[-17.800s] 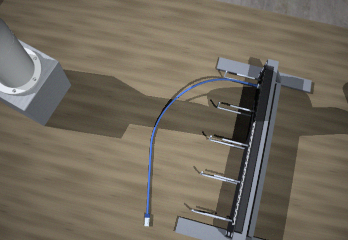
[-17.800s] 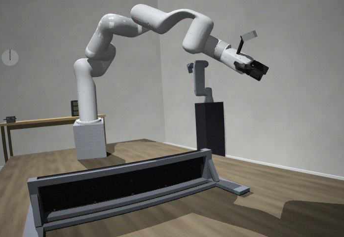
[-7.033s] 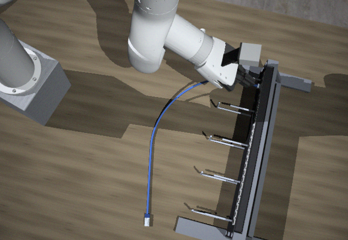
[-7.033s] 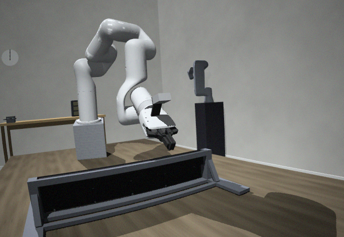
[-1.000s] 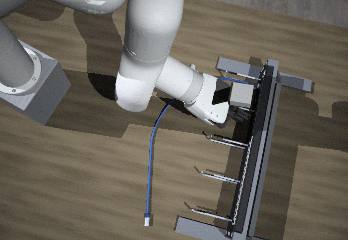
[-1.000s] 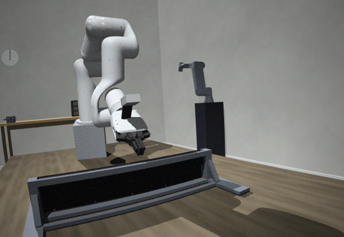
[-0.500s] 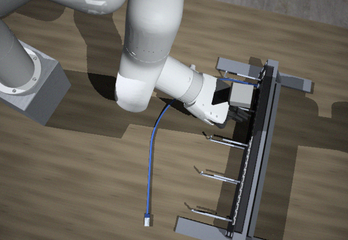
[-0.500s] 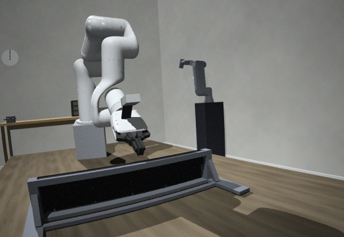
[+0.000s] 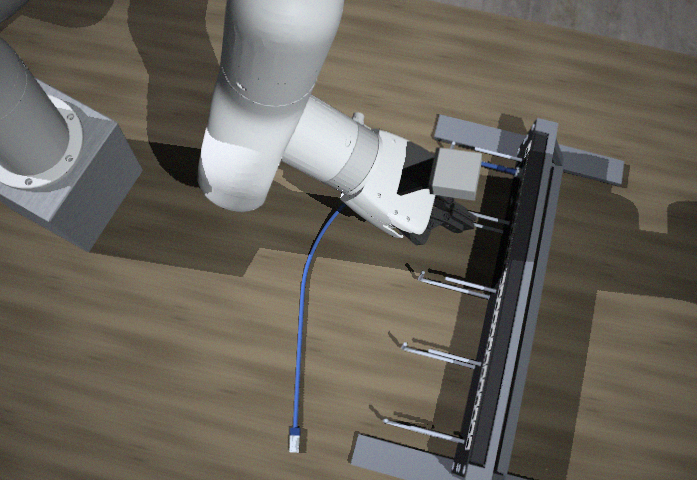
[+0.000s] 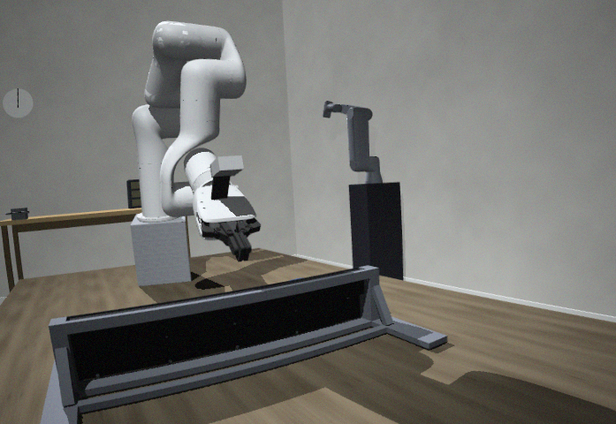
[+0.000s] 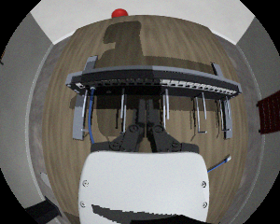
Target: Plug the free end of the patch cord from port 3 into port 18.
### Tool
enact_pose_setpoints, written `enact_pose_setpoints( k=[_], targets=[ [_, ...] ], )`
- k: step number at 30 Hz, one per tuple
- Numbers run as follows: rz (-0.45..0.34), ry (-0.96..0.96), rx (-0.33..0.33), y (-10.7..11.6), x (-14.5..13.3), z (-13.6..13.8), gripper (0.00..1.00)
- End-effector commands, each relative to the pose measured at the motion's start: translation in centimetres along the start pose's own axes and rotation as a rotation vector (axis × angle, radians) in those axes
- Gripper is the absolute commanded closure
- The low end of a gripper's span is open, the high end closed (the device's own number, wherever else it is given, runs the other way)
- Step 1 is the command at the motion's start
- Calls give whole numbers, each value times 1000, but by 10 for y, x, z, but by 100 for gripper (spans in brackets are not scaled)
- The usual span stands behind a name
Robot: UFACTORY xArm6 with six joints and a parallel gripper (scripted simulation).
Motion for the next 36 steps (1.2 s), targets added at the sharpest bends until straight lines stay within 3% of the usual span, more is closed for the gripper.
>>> enact_pose_setpoints(
  k=[1,8,14,27,36],
  targets=[
    [2,-1,0,42,2,0,100],
    [2,-1,0,86,1,0,100],
    [2,-1,0,99,1,0,100],
    [2,-1,0,100,1,5,100],
    [2,-1,0,100,0,40,100]
  ],
)
Point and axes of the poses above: the point where the finger pads meet when closed, its own y axis back along the fingers, its own z axis across the jaws, x = y × z, the point moved 2 cm from there along y, back along the fingers, and after that the axes turned 2 degrees about y, right-handed, at the moved point
